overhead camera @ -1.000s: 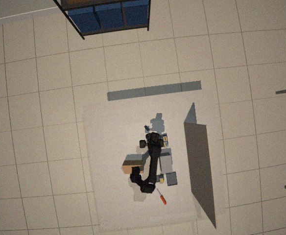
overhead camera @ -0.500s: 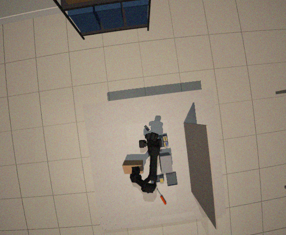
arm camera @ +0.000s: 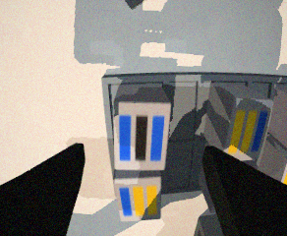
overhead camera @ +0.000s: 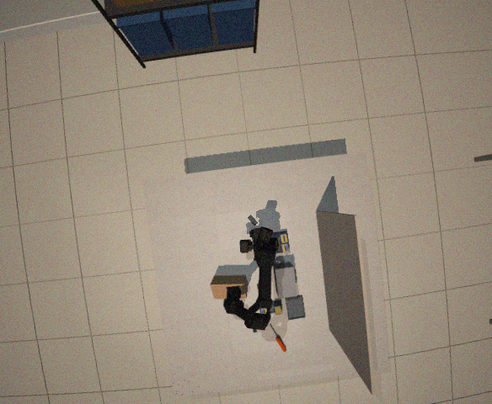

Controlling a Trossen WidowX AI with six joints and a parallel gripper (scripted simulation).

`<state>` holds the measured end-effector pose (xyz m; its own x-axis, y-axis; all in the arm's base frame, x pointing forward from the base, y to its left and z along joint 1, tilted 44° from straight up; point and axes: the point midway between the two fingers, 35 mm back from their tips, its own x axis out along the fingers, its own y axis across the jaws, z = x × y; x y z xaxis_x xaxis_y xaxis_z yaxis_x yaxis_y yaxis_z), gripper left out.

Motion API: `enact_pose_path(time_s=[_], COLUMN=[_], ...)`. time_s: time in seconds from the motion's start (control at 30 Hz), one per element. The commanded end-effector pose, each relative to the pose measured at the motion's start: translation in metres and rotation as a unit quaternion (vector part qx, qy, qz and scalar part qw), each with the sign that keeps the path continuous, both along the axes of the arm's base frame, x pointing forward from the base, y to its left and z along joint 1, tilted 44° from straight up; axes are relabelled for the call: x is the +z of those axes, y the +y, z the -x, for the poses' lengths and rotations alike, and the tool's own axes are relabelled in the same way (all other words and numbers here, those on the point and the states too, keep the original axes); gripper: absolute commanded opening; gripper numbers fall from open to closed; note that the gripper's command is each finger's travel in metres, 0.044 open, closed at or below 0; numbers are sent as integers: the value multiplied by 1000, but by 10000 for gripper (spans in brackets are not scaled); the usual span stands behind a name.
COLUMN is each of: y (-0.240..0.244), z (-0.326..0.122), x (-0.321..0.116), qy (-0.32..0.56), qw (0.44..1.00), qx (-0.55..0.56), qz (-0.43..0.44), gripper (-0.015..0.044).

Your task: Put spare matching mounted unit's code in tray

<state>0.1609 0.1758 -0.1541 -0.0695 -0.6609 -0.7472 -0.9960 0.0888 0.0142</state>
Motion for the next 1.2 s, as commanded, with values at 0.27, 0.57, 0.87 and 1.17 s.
enact_pose_path(time_s=[0.27, 0.57, 0.87, 1.17], y=[-18, -29, -41, -48], z=[2, 3, 4, 5], x=[-16, -26, -36, -41], qy=[4, 4, 4, 4], qw=[1000, 1000, 1000, 1000], qx=[3, 3, 3, 3], qz=[7, 8, 8, 8], gripper=[300, 300, 300, 300])
